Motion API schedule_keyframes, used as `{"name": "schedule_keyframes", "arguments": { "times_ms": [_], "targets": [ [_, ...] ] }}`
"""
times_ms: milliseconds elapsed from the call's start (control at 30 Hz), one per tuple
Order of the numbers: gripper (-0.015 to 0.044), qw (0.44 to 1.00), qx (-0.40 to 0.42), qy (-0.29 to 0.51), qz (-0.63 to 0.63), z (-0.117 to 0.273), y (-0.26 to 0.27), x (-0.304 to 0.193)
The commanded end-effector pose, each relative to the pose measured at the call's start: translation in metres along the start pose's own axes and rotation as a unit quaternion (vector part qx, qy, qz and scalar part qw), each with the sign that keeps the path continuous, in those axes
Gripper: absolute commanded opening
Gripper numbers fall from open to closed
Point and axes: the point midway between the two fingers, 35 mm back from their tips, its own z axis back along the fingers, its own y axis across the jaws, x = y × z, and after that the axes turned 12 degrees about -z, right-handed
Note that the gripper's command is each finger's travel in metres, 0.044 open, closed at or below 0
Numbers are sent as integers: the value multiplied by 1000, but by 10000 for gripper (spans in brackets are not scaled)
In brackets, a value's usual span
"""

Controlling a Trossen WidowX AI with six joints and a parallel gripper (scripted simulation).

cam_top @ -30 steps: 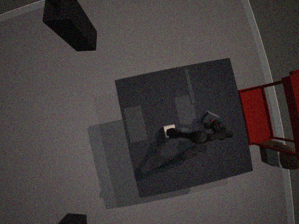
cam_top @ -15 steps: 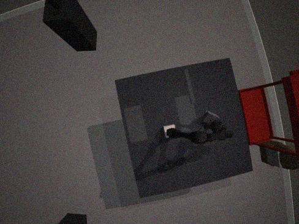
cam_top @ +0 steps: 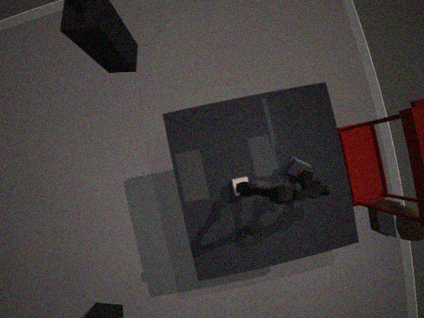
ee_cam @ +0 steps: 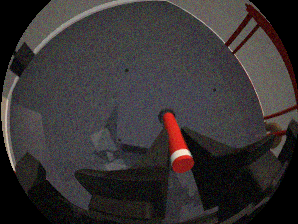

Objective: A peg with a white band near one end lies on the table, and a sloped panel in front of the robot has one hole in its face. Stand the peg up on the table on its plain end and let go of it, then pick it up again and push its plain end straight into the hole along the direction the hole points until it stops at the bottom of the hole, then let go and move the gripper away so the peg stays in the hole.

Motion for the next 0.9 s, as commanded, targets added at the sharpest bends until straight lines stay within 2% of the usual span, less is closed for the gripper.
{"name": "schedule_keyframes", "arguments": {
  "times_ms": [0, 867],
  "targets": [
    [0, 1000, 2, 1, -1, -3, 2, -1],
    [0, 1000, 2, 1, -1, -8, 1, -1]
  ]
}}
